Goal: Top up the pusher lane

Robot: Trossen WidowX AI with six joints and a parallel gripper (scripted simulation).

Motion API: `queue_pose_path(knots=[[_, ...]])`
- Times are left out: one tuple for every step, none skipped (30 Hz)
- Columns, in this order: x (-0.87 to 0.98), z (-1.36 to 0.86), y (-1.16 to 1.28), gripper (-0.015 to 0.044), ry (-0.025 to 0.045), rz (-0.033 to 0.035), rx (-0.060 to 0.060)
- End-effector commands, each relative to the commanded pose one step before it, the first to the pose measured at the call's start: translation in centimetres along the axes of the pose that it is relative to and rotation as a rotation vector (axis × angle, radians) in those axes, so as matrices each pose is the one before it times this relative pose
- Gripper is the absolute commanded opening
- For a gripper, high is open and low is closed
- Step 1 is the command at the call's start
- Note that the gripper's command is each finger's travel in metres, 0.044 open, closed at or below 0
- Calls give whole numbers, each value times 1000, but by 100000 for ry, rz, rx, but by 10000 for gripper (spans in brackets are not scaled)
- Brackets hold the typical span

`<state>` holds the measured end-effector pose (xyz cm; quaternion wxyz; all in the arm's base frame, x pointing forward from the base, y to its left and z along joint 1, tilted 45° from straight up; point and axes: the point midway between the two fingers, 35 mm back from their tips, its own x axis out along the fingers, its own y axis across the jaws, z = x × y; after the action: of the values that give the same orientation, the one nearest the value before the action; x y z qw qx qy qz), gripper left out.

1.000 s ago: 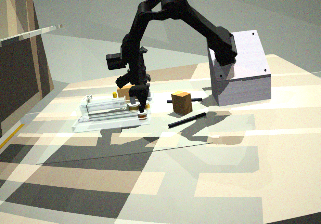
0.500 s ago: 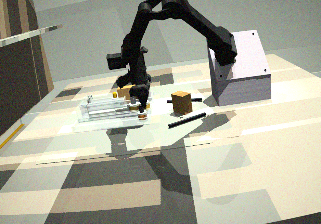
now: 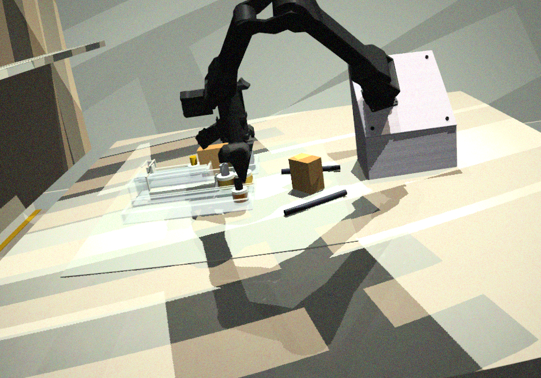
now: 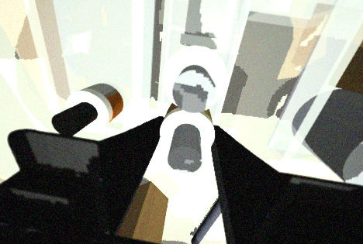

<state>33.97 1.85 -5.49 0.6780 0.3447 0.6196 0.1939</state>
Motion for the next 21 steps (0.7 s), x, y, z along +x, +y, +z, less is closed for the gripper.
queue_pose_path(knots=[[0, -1, -8, 105, 17, 238, -151], [0, 0, 0, 131, 0, 0, 0], [0, 0, 0, 157, 0, 0, 0], [0, 0, 0, 184, 0, 0, 0], [0, 0, 0, 210, 0, 0, 0], [0, 0, 0, 236, 0, 0, 0], [0, 0, 0, 263, 0, 0, 0], [0, 0, 0, 288, 0, 0, 0], [0, 0, 0, 288, 0, 0, 0], [0, 0, 0, 288, 0, 0, 0], [-81, 3, -3, 288, -2, -8, -1], [-172, 6, -5, 288, -3, -16, -2], [-222, 6, -6, 288, -4, -19, -2], [-291, 6, -7, 288, -4, -21, -3], [-381, 3, -7, 288, -4, -22, -4], [-338, -1, -4, 288, -3, -13, -3], [-275, -4, -2, 288, -2, -7, -3], [-181, -4, -1, 288, -1, -3, -2], [-64, -2, 0, 288, 0, -1, -1], [0, 0, 0, 288, 0, 0, 0], [0, 0, 0, 288, 0, 0, 0]])
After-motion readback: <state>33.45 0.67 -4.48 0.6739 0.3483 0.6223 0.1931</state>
